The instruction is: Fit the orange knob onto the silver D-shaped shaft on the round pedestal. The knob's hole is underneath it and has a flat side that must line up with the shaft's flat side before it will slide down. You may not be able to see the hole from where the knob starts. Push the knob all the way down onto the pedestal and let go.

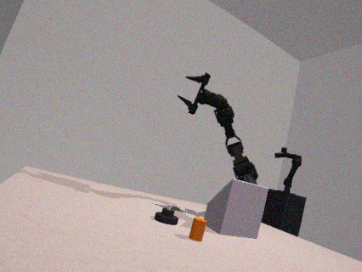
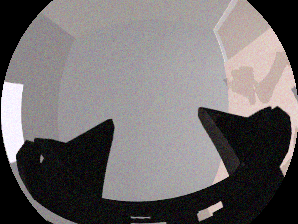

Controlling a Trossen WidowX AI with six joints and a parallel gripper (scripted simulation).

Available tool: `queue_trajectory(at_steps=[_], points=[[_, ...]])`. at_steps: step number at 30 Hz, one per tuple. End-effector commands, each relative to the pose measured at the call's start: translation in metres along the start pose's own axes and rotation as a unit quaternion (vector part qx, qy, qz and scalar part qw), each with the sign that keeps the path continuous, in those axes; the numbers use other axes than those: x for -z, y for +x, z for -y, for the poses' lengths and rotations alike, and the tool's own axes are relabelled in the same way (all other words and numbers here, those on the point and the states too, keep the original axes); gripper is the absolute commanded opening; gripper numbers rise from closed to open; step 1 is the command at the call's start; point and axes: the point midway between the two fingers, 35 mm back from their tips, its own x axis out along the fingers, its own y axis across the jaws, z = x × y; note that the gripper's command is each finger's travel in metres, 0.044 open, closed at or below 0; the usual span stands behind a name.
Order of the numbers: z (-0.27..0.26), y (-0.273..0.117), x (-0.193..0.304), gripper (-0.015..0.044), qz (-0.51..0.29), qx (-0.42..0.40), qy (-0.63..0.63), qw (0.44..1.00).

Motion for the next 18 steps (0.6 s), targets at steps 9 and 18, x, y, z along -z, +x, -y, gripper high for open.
queue_trajectory(at_steps=[9, 18], points=[[0.033, 0.017, 0.145, 0.044, -0.192, 0.057, -0.064, 0.978], [0.109, -0.009, 0.259, 0.044, -0.35, 0.184, -0.148, 0.906]])
